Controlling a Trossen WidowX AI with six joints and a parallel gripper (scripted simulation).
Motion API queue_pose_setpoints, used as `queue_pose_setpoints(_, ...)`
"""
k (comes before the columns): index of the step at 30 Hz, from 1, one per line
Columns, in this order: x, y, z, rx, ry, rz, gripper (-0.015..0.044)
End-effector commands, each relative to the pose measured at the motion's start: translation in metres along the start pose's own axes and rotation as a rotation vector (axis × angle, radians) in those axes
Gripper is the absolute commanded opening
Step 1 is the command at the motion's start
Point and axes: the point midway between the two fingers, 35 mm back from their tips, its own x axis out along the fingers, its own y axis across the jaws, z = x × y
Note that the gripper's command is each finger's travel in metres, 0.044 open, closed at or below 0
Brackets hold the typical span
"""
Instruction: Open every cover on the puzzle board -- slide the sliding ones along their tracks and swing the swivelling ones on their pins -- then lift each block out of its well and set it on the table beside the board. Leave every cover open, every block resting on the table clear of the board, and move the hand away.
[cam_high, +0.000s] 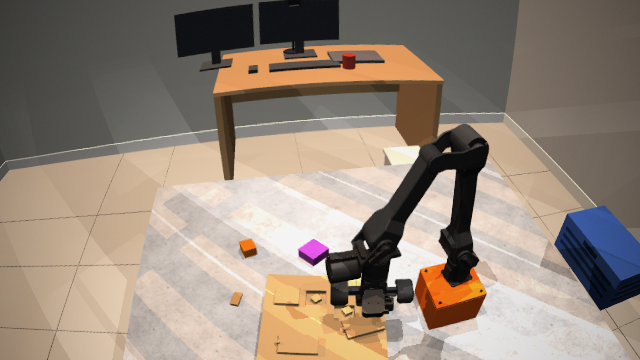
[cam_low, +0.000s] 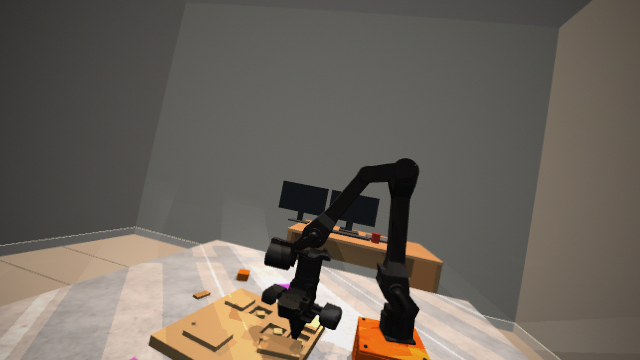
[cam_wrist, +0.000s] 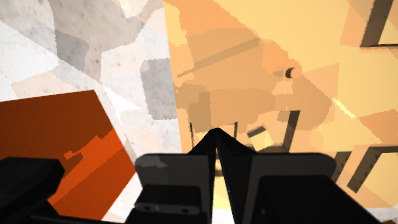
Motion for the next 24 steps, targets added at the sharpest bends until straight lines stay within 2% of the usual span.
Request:
queue_pose_setpoints(1,0.001,0.005,0.001,0.002,0.002,0.004,0.0000)
queue_pose_setpoints(24,-0.006,0.015,0.019,0.003,0.001,0.005,0.0000)
